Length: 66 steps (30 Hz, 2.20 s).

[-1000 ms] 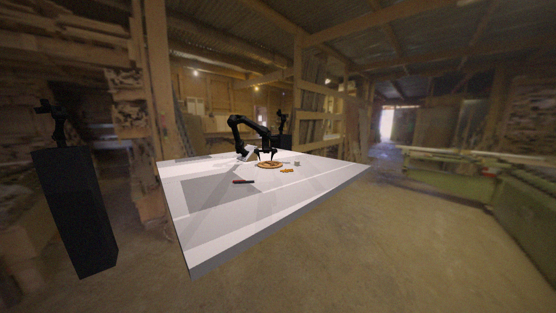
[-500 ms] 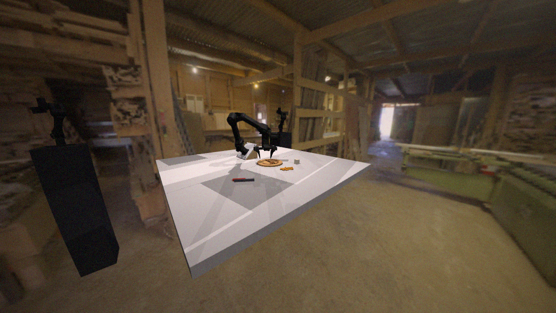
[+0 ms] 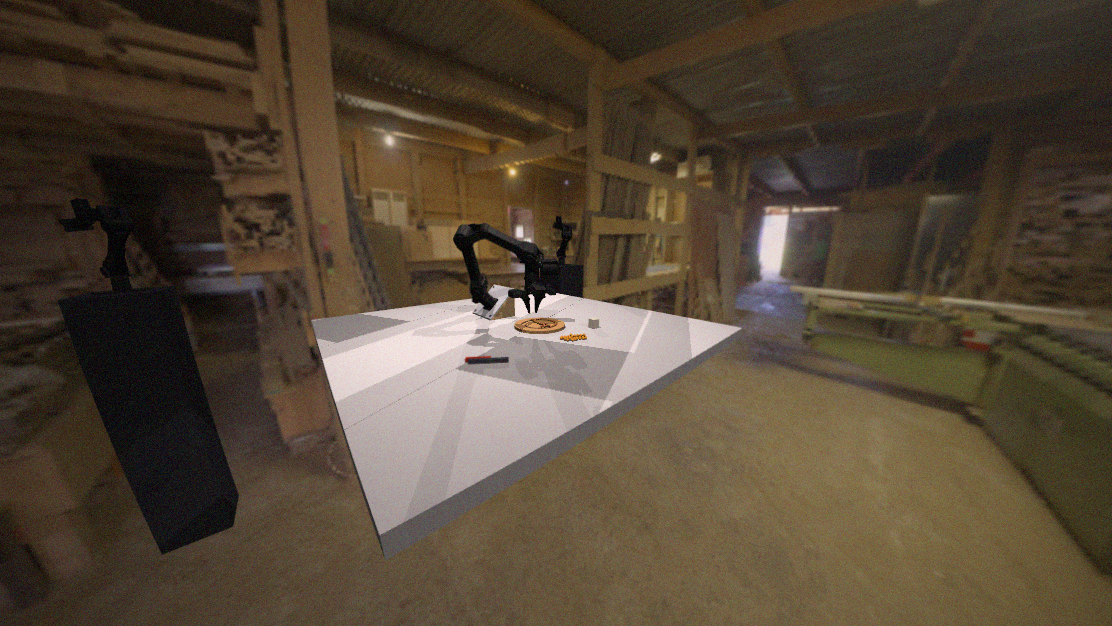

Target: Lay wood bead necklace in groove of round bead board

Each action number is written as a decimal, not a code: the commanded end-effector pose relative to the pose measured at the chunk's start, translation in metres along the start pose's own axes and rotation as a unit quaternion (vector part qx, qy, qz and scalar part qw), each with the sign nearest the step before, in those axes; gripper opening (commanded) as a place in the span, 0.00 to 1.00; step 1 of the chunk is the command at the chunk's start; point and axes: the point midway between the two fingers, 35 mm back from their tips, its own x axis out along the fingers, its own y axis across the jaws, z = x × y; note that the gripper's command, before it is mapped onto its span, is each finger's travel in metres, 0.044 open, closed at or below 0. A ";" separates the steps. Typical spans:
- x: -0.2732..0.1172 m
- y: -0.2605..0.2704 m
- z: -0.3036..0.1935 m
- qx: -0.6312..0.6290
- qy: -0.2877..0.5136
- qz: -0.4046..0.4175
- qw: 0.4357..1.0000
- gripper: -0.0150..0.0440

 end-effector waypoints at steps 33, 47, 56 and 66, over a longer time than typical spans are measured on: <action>0.030 0.000 0.000 0.000 0.002 0.000 1.000 0.25; 0.030 0.000 0.000 0.000 0.002 0.000 1.000 0.25; 0.030 0.000 0.000 0.000 0.002 0.000 1.000 0.25; 0.029 0.000 0.000 0.000 0.002 0.000 1.000 0.25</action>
